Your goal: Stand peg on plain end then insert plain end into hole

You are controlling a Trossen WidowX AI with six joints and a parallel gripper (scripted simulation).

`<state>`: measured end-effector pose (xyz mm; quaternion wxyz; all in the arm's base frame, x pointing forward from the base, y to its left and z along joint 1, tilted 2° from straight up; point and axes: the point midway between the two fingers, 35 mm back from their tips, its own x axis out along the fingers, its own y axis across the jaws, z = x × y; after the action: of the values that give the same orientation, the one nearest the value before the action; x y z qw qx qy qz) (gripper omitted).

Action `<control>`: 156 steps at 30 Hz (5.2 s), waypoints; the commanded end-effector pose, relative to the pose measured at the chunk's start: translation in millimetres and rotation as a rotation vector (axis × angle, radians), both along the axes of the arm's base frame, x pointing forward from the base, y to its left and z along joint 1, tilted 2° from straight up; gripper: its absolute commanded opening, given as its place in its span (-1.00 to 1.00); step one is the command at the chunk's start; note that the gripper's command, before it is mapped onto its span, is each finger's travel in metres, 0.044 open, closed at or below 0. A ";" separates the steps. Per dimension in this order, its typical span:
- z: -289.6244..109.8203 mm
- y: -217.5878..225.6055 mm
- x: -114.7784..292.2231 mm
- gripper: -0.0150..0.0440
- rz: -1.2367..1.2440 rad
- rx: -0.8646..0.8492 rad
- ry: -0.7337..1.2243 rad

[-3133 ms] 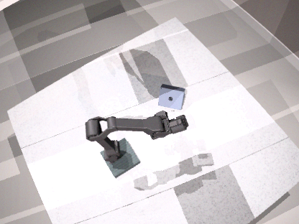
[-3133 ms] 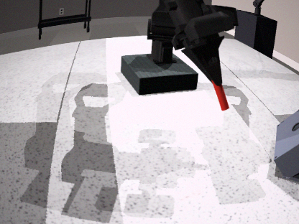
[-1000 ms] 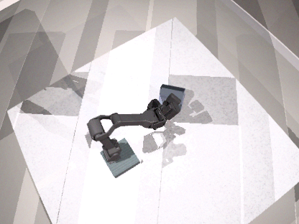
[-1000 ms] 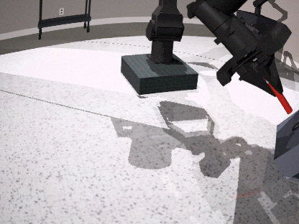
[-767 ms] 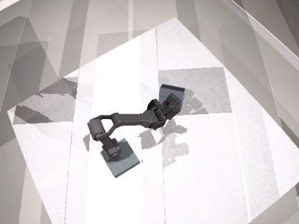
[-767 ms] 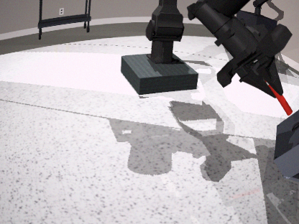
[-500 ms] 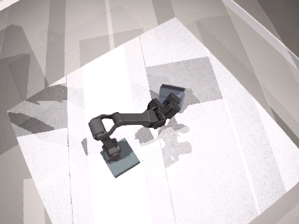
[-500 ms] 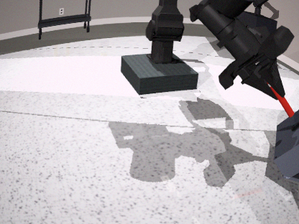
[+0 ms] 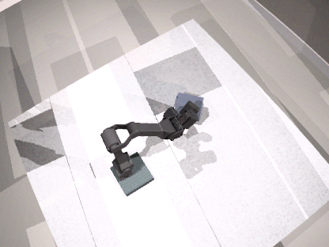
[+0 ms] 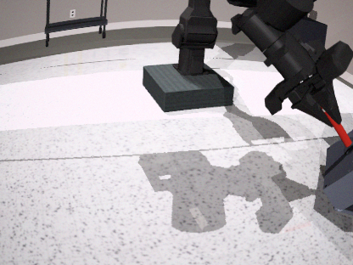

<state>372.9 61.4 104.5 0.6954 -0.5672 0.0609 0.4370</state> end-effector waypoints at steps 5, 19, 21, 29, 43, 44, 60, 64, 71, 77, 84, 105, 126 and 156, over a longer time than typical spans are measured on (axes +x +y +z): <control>0.9 -0.6 -0.3 -0.49 -0.001 0.000 -0.001; -0.6 -1.3 -1.0 -0.49 -0.001 0.000 -0.001; -1.2 -1.5 -1.3 -0.49 -0.001 0.000 -0.001; -3.9 -0.9 -1.2 -0.49 -0.001 0.000 -0.001; -7.3 1.3 1.6 -0.49 -0.001 0.000 -0.001; -7.4 1.4 1.7 -0.49 -0.001 0.000 -0.001; -10.6 3.7 6.3 -0.49 -0.001 0.000 -0.002; -11.4 4.3 7.1 -0.49 -0.001 0.000 -0.002; -12.7 6.3 9.4 -0.49 -0.001 0.000 -0.002; -13.8 8.1 11.3 -0.49 -0.001 0.001 -0.002; -15.4 10.2 13.6 -0.49 -0.001 0.001 -0.002; -21.4 16.2 19.7 -0.49 -0.001 0.001 -0.003; -21.0 17.1 20.4 -0.31 0.004 0.001 -0.012; -4.8 -0.3 7.1 1.00 0.002 -0.004 -0.003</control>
<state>382.5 63.6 95.9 0.6949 -0.5682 0.0625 0.4363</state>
